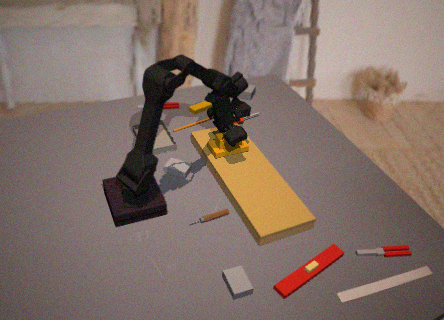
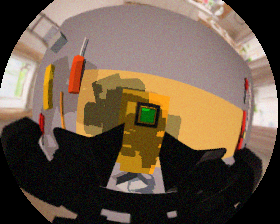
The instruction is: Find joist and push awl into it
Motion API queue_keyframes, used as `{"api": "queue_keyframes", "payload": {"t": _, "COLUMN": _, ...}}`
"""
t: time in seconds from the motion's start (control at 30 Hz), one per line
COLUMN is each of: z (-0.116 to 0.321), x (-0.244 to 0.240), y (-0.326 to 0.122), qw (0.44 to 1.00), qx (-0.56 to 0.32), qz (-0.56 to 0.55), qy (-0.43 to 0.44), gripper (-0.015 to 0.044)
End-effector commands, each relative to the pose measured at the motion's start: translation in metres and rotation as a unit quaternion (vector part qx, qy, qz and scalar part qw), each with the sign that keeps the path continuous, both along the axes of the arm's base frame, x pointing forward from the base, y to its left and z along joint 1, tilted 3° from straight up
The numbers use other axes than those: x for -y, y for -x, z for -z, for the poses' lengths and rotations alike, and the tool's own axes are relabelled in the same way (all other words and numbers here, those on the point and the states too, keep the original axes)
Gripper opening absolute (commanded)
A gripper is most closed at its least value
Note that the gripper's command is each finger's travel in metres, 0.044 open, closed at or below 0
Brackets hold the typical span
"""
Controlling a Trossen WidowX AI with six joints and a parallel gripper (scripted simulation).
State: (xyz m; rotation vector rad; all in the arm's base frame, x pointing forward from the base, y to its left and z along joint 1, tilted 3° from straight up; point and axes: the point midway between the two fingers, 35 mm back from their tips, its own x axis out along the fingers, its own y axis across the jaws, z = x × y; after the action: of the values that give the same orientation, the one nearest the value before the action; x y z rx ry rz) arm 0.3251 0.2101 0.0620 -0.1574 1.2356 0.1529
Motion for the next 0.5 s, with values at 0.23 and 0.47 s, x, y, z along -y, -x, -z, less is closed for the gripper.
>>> {"api": "queue_keyframes", "payload": {"t": 0.23, "z": -0.001, "x": 0.043, "y": -0.009, "qw": 1.000, "qx": 0.001, "qz": 0.002, "qy": 0.002, "gripper": 0.0000}}
{"api": "queue_keyframes", "payload": {"t": 0.47, "z": -0.003, "x": 0.070, "y": -0.014, "qw": 1.000, "qx": 0.001, "qz": 0.002, "qy": 0.004, "gripper": 0.0000}}
